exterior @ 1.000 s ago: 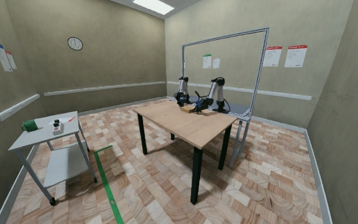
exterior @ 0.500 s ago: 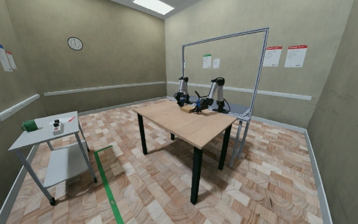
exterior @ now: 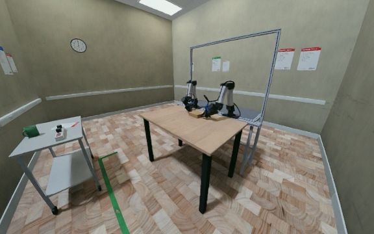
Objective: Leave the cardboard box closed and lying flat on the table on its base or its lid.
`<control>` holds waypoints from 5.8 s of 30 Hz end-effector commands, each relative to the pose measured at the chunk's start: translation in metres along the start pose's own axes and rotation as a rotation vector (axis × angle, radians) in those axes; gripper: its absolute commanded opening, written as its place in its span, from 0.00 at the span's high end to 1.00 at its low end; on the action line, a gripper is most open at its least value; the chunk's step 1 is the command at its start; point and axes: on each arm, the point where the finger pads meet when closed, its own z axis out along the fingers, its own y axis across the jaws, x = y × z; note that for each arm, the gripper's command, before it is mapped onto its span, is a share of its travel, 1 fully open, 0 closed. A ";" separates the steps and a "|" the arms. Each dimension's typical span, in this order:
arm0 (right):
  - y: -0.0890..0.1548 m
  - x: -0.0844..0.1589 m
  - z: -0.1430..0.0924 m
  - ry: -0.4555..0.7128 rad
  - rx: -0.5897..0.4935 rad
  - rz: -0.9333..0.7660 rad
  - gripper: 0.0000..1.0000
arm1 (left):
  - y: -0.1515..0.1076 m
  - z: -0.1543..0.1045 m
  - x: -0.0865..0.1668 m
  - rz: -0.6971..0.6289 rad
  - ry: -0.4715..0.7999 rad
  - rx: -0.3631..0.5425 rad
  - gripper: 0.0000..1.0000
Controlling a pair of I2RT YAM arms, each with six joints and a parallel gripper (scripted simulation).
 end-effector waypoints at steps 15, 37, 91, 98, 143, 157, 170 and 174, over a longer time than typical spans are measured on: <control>-0.012 -0.011 -0.005 -0.034 0.029 -0.054 0.99 | -0.007 -0.003 0.002 -0.013 -0.011 0.019 0.99; -0.005 -0.005 -0.010 -0.022 0.015 0.002 0.99 | 0.011 -0.010 -0.005 0.024 -0.023 0.001 0.99; -0.012 0.003 -0.052 -0.022 -0.200 0.359 0.99 | 0.011 -0.053 0.004 -0.371 -0.017 0.229 0.99; -0.014 0.004 -0.059 -0.023 -0.232 0.411 0.99 | 0.014 -0.060 0.005 -0.424 -0.017 0.260 0.99; -0.058 -0.049 -0.177 0.392 -0.028 0.829 0.99 | 0.027 -0.153 -0.069 -0.800 0.317 0.100 0.99; -0.063 -0.048 -0.176 0.520 0.066 0.955 0.99 | 0.039 -0.156 -0.073 -0.917 0.441 -0.005 0.99; -0.055 -0.043 -0.172 0.692 0.112 1.140 0.99 | 0.038 -0.156 -0.073 -1.088 0.590 -0.080 0.99; -0.055 -0.043 -0.172 0.716 0.126 1.163 0.99 | 0.036 -0.155 -0.072 -1.117 0.616 -0.089 0.99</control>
